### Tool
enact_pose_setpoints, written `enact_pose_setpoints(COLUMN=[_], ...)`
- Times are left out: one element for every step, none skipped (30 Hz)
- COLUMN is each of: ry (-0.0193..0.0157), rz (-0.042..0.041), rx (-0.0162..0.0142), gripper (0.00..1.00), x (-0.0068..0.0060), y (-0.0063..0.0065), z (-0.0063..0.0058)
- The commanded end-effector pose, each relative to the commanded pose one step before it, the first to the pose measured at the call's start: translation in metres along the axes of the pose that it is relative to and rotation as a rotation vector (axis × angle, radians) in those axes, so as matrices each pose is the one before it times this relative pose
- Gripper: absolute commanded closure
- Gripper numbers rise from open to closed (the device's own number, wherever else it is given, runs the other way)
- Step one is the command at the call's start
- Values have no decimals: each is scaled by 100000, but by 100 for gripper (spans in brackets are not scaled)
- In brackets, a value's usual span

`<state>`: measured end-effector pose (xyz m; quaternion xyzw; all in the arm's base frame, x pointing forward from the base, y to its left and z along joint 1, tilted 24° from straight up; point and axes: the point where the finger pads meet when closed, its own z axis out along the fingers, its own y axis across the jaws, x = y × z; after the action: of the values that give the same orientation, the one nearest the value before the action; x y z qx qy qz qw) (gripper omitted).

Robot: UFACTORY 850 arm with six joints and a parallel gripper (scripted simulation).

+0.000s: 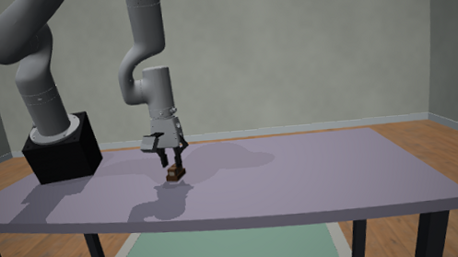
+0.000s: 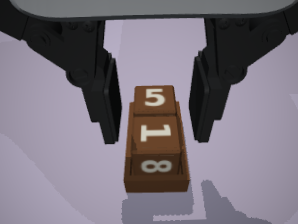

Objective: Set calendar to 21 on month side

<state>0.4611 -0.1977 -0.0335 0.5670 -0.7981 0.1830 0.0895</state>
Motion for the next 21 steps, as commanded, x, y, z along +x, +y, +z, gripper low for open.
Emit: enact_pose_setpoints(ry=[-16, 0, 0, 0, 0, 0, 0, 0, 0, 0, 0, 0, 0, 0, 0, 0, 0, 0, -1, -1, -2], rz=[15, 0, 0, 0, 0, 0, 0, 0, 0, 0, 0, 0, 0, 0, 0, 0, 0, 0, 0, 0, 0], rx=[118, 0, 0, 0, 0, 0, 0, 0, 0, 0, 0, 0, 0, 0, 0, 0, 0, 0, 0, 0, 0], gripper=[53, 53, 53, 53, 53, 53, 53, 53, 53, 53, 53, 53, 53, 53, 53, 53, 53, 53, 53, 53, 53], x=[-8, 0, 0, 0, 0, 0, 0, 0, 0, 0, 0, 0, 0, 0, 0, 0, 0, 0, 0, 0, 0], y=[-64, 0, 0, 0, 0, 0, 0, 0, 0, 0, 0, 0, 0, 0, 0, 0, 0, 0, 0, 0, 1], z=[-40, 0, 0, 0, 0, 0, 0, 0, 0, 0, 0, 0, 1, 6, 14, 26, 40, 55, 70, 86, 101])
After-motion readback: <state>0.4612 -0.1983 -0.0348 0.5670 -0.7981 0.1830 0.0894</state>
